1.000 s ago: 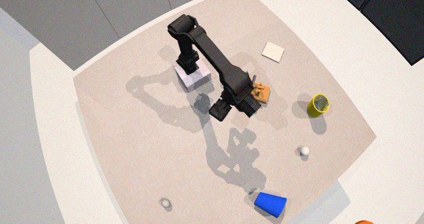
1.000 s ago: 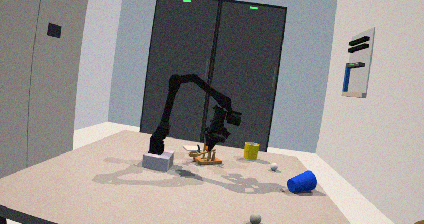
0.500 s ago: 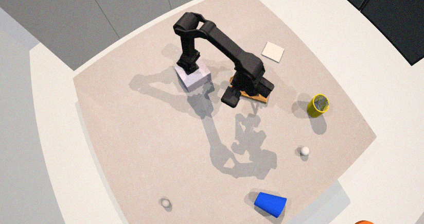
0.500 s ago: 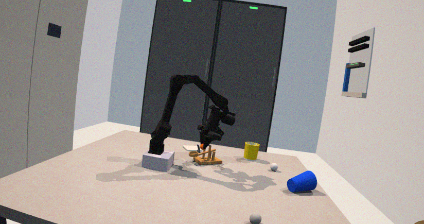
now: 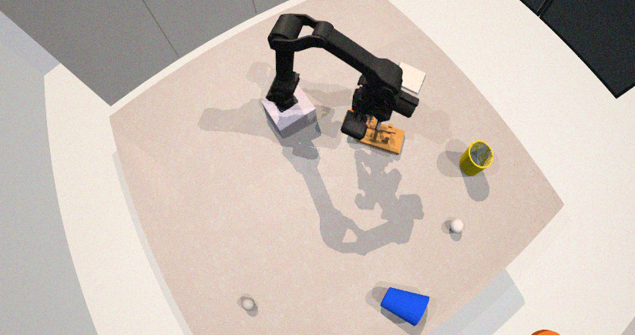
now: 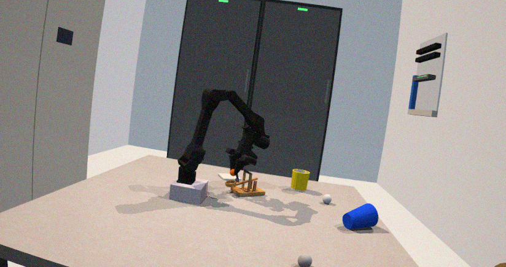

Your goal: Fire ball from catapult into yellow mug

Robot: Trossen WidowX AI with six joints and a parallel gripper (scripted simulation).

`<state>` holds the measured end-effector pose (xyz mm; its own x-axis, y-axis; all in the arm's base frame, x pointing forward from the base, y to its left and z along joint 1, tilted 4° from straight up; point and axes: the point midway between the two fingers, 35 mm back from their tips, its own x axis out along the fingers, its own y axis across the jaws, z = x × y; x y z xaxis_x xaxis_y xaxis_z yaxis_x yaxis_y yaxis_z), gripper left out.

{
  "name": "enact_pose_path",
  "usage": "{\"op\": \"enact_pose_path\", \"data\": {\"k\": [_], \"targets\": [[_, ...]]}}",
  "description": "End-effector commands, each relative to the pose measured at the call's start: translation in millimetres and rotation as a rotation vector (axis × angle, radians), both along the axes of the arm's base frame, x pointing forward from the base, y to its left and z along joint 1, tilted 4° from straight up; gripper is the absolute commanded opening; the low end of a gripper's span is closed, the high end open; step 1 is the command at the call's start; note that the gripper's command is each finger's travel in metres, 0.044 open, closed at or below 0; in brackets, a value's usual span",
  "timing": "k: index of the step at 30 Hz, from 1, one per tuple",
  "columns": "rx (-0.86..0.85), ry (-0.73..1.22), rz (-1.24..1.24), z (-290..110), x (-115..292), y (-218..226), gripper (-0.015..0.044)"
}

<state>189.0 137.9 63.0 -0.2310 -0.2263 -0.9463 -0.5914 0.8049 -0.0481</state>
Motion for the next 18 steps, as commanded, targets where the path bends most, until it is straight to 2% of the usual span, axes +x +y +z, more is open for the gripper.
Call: {"op": "enact_pose_path", "data": {"k": [1, 18], "targets": [[-0.020, 0.020, 0.009, -4, -9, 2, 0.0000], [-0.020, 0.020, 0.009, -27, -9, 2, 0.0000]]}}
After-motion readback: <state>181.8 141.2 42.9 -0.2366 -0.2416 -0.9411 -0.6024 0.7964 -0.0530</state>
